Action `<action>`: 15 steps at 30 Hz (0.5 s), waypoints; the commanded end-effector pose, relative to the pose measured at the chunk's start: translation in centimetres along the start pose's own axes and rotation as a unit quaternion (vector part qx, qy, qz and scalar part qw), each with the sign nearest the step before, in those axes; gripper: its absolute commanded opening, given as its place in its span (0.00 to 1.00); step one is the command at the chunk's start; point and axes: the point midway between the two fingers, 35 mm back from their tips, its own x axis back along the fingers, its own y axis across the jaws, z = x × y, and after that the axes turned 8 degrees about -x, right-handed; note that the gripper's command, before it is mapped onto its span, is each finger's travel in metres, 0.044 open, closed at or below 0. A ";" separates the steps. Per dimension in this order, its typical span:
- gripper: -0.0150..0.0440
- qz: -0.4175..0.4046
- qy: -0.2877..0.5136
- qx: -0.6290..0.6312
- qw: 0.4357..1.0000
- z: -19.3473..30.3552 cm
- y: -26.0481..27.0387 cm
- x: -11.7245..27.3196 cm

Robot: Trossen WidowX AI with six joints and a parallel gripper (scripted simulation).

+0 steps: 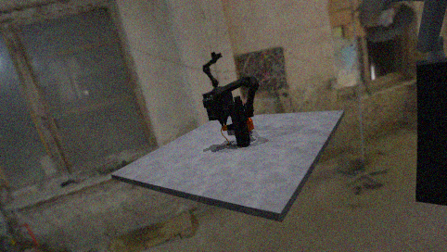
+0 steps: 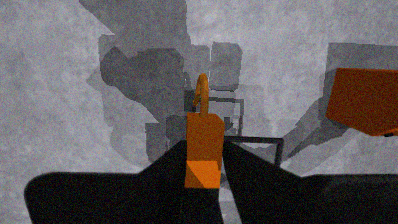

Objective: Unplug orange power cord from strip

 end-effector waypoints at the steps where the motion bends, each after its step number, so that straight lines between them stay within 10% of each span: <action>1: 0.52 -0.002 0.000 0.002 1.000 0.2 0.0 0.0; 11: 0.97 -0.003 -0.001 0.002 1.000 -1.1 0.3 0.3; 15: 1.00 -0.003 -0.002 0.002 1.000 -4.9 0.8 1.1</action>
